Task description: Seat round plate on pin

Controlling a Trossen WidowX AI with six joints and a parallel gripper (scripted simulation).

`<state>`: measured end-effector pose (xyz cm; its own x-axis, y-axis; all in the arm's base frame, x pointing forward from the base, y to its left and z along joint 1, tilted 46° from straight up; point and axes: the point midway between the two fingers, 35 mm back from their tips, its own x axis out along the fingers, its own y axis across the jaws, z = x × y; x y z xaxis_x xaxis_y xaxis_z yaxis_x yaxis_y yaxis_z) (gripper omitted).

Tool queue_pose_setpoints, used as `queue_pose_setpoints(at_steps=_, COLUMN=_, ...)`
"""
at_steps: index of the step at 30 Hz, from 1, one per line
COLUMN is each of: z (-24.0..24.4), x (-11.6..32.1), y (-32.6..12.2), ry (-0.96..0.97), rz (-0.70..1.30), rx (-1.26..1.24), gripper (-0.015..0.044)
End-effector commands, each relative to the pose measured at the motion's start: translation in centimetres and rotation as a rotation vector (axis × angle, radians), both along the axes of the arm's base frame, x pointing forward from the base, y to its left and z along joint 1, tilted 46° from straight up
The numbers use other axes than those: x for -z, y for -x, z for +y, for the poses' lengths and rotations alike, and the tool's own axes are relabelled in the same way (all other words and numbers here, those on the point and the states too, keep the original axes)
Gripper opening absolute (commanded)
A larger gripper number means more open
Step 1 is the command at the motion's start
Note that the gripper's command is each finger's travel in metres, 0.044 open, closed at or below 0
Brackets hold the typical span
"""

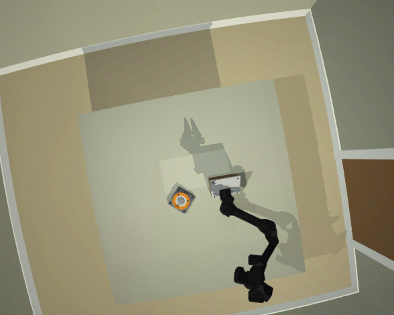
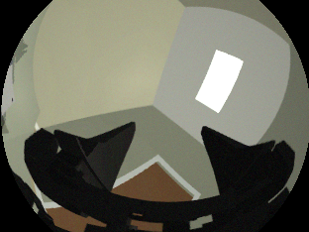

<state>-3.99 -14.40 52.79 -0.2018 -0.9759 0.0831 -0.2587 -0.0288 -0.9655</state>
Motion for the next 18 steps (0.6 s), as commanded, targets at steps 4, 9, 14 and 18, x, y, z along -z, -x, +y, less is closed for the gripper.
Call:
queue_pose_setpoints(at_steps=4, z=-1.7, x=-0.4, y=-7.9, ry=0.072, rz=0.073, rx=-0.172, gripper=0.0295)
queue_pose_setpoints(at_steps=9, z=-2.8, x=0.7, y=-13.8, ry=0.075, rz=0.115, rx=-0.322, gripper=0.0164)
queue_pose_setpoints(at_steps=14, z=-3.9, x=4.8, y=-22.7, ry=-0.018, rz=0.155, rx=-0.575, gripper=0.0033)
queue_pose_setpoints(at_steps=18, z=-4.0, x=8.2, y=-27.1, ry=-0.123, rz=0.161, rx=-0.708, gripper=0.0)
